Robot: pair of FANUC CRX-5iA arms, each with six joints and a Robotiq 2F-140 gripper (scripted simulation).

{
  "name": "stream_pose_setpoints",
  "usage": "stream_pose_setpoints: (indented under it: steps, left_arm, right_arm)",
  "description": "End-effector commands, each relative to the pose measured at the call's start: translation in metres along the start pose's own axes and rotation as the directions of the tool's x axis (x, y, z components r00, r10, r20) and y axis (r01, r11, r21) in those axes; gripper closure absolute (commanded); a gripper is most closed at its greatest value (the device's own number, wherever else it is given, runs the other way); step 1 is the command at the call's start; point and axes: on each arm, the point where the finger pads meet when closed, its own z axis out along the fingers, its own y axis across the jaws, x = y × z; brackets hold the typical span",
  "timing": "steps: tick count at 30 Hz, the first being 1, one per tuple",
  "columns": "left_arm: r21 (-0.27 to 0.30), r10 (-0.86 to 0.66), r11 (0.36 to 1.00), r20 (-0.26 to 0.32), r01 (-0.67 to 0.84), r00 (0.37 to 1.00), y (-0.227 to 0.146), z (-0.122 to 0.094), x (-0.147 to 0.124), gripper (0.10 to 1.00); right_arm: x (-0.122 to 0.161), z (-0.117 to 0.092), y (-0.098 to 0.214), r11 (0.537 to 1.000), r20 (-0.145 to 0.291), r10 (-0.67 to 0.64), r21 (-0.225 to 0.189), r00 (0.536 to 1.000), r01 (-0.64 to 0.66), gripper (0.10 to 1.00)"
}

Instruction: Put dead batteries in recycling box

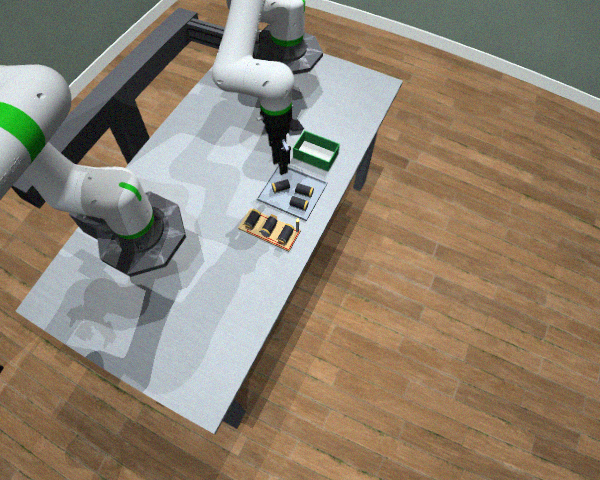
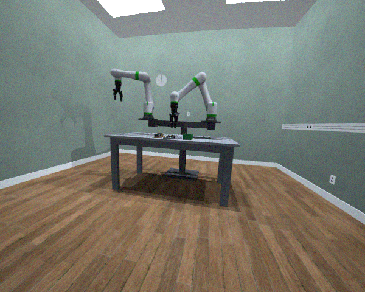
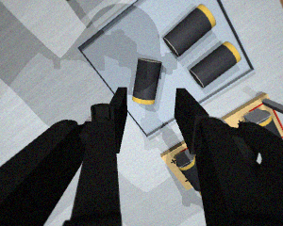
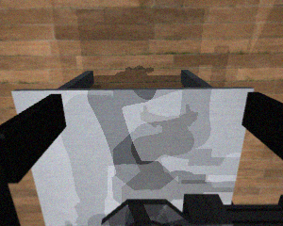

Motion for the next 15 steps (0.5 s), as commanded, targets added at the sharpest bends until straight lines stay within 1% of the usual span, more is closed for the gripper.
stream_pose_setpoints:
  steps: [1,4,12,13,15]
  left_arm:
    - [0.014,0.110,0.994,0.019,-0.110,0.994,0.001,-0.001,0.000,0.734]
    - [0.014,0.140,0.990,0.020,-0.140,0.990,0.001,-0.001,0.000,0.734]
    - [0.014,0.142,0.990,0.020,-0.143,0.990,0.001,0.000,0.000,0.734]
    - [0.014,0.142,0.990,0.020,-0.143,0.990,0.001,0.005,0.000,0.734]
    - [0.014,0.142,0.990,0.020,-0.143,0.990,0.000,0.029,-0.001,0.734]
  right_arm:
    - [0.000,-0.001,0.000,1.000,-0.002,0.000,0.000,1.000,0.000,0.098]
    - [0.000,-0.001,0.000,1.000,-0.002,0.000,0.000,1.000,0.000,0.098]
    - [0.000,-0.001,0.000,1.000,-0.002,0.000,0.000,1.000,0.000,0.098]
    - [0.000,-0.001,0.000,1.000,-0.002,0.000,0.000,1.000,0.000,0.098]
    - [0.000,-0.001,0.000,1.000,-0.002,0.000,0.000,1.000,0.000,0.098]
